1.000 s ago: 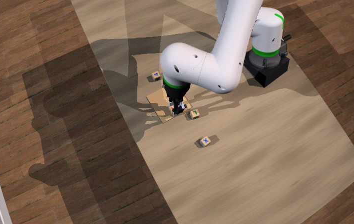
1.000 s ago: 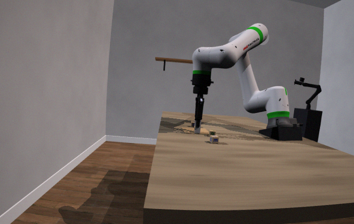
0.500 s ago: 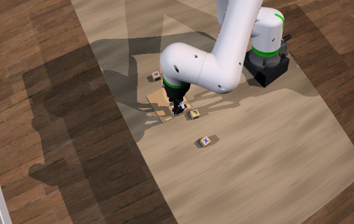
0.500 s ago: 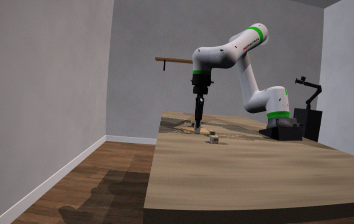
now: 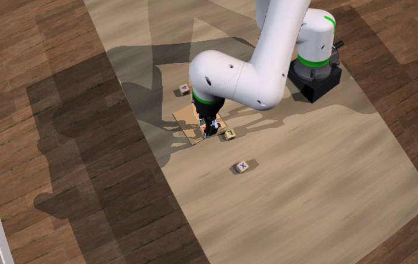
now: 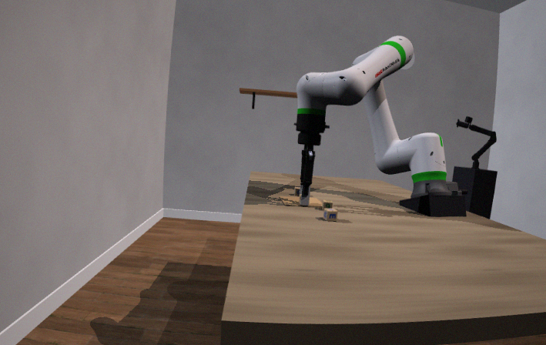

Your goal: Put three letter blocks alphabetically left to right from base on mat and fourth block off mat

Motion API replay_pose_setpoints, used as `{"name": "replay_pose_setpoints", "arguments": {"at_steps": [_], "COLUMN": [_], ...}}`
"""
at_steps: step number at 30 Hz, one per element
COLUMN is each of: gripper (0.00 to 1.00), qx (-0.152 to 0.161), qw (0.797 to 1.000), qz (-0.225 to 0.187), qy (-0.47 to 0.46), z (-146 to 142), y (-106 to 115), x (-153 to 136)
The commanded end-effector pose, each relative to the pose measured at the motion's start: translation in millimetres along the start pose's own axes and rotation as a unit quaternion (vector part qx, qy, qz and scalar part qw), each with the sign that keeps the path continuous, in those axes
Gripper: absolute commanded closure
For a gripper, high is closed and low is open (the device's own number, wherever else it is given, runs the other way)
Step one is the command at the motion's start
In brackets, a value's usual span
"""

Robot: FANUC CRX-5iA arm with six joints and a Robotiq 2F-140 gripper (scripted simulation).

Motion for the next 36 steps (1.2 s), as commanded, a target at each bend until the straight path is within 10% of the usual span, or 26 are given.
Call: {"name": "replay_pose_setpoints", "arguments": {"at_steps": [1,18,36], "gripper": [0.74,0.72,0.72], "qx": [0.0,0.0,0.0], "qw": [1.0,1.0,1.0], "qz": [0.0,0.0,0.0], "qy": [0.0,0.0,0.0], "z": [0,0,0], "y": [0,5,79], "x": [0,0,0]}}
Point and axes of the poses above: the point where the finger pads meet when closed, its own y axis back along the fingers, its own z axis across the jaws, x = y × z, the point moved 10 cm from there along y, back along the fingers, and after that the axes turned 13 degrees about -y, right-handed, at the moved point
